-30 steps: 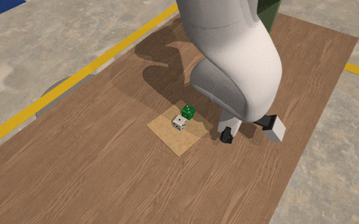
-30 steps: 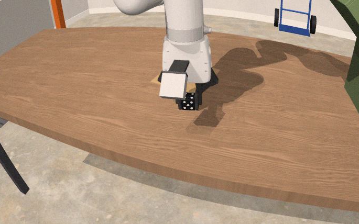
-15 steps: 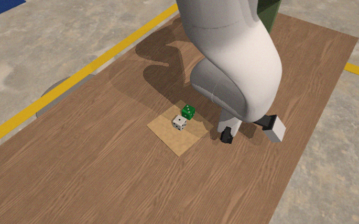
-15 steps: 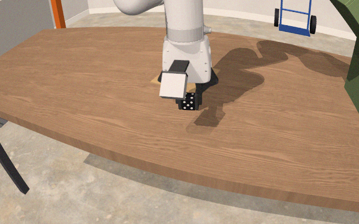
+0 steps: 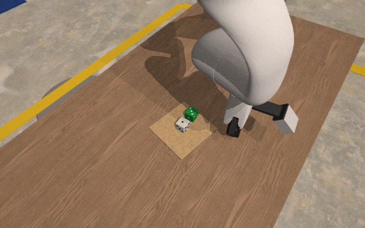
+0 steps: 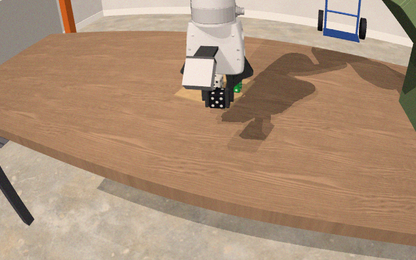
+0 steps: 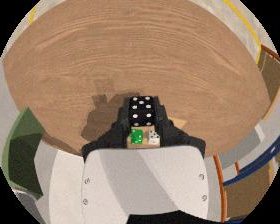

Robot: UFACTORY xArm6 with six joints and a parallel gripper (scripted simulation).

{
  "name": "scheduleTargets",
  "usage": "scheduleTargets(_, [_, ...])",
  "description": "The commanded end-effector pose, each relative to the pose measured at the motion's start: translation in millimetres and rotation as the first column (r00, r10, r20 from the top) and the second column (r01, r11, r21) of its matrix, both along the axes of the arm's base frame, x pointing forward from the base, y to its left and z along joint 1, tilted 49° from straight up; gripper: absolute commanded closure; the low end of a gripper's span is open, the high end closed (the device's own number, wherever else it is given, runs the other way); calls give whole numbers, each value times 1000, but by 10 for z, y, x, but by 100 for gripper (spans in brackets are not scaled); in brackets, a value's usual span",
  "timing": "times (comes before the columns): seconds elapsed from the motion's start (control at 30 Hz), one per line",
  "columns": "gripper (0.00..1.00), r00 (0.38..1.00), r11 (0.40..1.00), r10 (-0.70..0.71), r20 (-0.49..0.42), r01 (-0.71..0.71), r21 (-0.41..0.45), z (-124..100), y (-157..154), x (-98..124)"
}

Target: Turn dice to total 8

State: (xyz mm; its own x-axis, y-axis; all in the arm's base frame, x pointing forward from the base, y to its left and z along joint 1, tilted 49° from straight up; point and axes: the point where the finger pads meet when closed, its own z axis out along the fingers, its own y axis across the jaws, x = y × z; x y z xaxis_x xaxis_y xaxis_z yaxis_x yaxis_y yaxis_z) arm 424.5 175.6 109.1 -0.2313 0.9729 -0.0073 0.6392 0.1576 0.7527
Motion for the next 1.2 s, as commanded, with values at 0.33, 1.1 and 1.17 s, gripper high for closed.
scheduleTargets(0.33, [73,1000,1000,-3,-1,3,-3,366,-96,-397])
scheduleTargets(1.1, [73,974,959,221,43,-209,-194,369,-296,-348])
scheduleTargets(1.17, [73,959,933,279,46,-260,-249,375,-364,-327])
